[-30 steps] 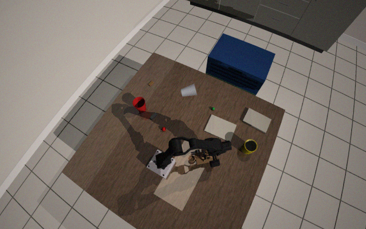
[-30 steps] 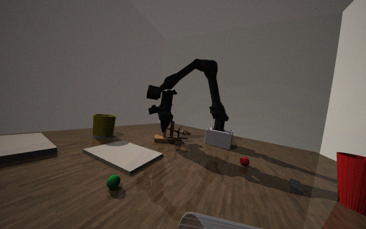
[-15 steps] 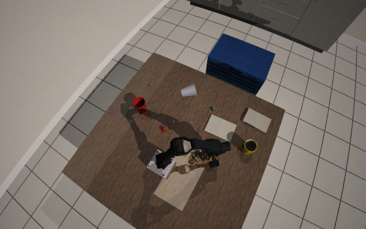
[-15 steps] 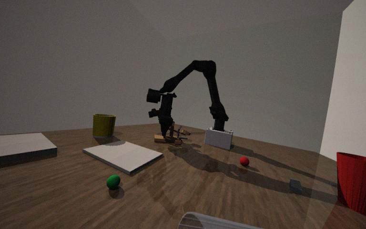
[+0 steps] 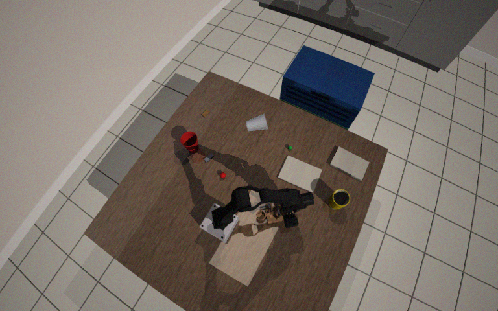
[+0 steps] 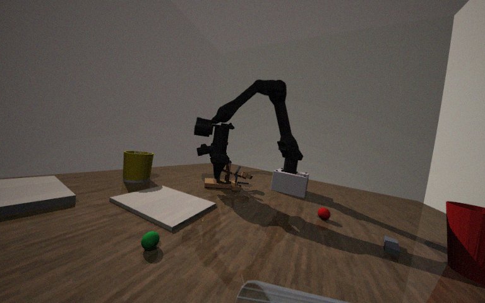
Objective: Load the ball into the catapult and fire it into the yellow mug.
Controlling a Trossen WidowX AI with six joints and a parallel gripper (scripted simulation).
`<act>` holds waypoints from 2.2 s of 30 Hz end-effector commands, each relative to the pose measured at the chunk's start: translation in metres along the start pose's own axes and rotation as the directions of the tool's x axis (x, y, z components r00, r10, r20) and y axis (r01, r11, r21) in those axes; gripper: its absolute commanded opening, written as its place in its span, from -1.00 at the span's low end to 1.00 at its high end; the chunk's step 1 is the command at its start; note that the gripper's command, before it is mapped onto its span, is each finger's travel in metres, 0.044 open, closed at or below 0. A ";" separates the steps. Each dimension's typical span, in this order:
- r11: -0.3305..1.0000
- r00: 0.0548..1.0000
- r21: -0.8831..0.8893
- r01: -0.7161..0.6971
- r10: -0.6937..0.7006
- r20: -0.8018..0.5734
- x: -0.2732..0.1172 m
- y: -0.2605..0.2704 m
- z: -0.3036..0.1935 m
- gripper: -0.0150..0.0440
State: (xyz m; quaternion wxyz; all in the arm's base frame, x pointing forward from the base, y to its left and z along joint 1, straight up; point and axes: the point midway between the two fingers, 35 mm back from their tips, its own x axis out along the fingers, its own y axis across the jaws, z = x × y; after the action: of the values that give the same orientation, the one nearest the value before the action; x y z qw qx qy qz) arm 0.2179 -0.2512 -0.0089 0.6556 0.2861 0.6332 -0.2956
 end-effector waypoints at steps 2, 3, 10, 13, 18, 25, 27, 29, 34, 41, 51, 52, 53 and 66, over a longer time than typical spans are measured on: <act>1.000 1.000 0.000 -0.001 0.001 0.001 0.000 0.000 0.000 -0.16; 1.000 1.000 0.000 -0.001 0.001 0.001 0.000 0.000 0.000 -0.18; 1.000 1.000 0.000 0.000 0.000 0.000 -0.050 0.000 0.001 -0.49; 1.000 1.000 0.003 0.000 0.000 -0.004 -0.049 0.000 0.000 -0.49; 1.000 1.000 0.003 0.000 0.000 -0.004 -0.043 0.000 0.001 -0.49; 1.000 1.000 0.004 0.000 0.000 -0.005 -0.032 0.000 0.001 -0.49; 1.000 1.000 0.004 0.000 0.000 -0.005 -0.028 0.000 0.001 -0.49; 1.000 1.000 0.004 0.000 0.000 -0.005 -0.025 0.000 0.001 -0.49; 1.000 1.000 0.005 0.001 0.000 -0.006 -0.017 0.000 0.001 -0.49; 1.000 1.000 0.005 0.001 -0.001 -0.007 -0.006 0.000 0.000 -0.49; 1.000 1.000 0.001 0.000 0.000 -0.003 -0.002 0.000 0.001 -0.49; 1.000 1.000 0.001 0.000 0.000 -0.003 -0.002 0.000 0.001 -0.49; 1.000 1.000 0.001 0.000 0.000 -0.003 -0.002 0.000 0.001 -0.49; 1.000 1.000 0.001 0.000 0.000 -0.003 -0.002 0.000 0.001 0.67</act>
State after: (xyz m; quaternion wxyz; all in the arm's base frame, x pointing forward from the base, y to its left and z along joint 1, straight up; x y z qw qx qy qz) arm 0.2177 -0.2514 -0.0076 0.6538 0.2872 0.6349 -0.2949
